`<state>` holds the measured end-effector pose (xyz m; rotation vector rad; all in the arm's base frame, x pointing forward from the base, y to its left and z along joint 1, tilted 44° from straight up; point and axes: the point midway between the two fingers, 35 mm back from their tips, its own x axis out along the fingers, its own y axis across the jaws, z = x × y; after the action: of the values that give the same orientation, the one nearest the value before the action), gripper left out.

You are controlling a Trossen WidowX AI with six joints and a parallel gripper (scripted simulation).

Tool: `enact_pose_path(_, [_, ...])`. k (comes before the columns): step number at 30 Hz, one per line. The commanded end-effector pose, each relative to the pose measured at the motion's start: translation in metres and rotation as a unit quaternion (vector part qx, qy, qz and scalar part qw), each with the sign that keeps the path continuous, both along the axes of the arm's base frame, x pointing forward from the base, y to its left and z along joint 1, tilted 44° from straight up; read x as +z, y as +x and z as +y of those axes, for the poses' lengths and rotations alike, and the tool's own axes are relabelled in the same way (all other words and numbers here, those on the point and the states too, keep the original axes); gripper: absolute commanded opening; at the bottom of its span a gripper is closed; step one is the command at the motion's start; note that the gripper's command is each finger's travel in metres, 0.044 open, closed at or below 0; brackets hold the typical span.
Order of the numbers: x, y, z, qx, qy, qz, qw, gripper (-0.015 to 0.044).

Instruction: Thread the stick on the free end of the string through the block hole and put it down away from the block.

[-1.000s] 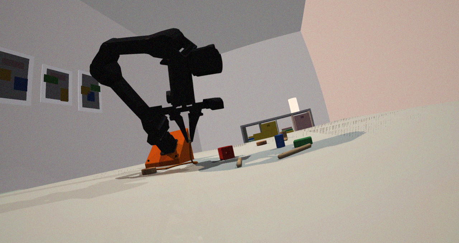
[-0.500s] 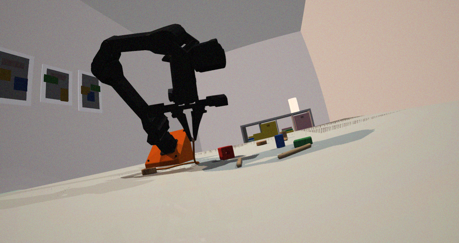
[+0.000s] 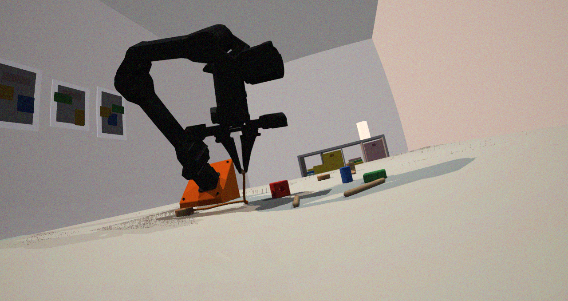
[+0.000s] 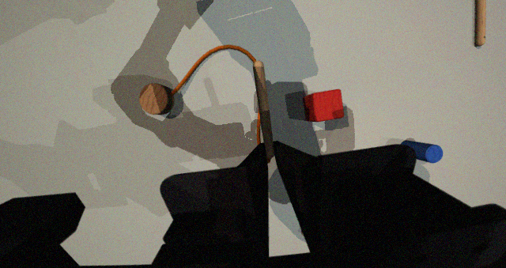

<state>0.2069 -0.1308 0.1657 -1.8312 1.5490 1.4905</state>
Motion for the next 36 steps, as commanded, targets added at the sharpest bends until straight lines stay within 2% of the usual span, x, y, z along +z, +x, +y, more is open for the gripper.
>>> enact_pose_path(1, [0.002,0.004,-0.003,0.004,-0.005,0.0,1.0,0.0])
enact_pose_path(36, [0.024,0.036,-0.025,0.02,-0.032,-0.014,0.999,0.0])
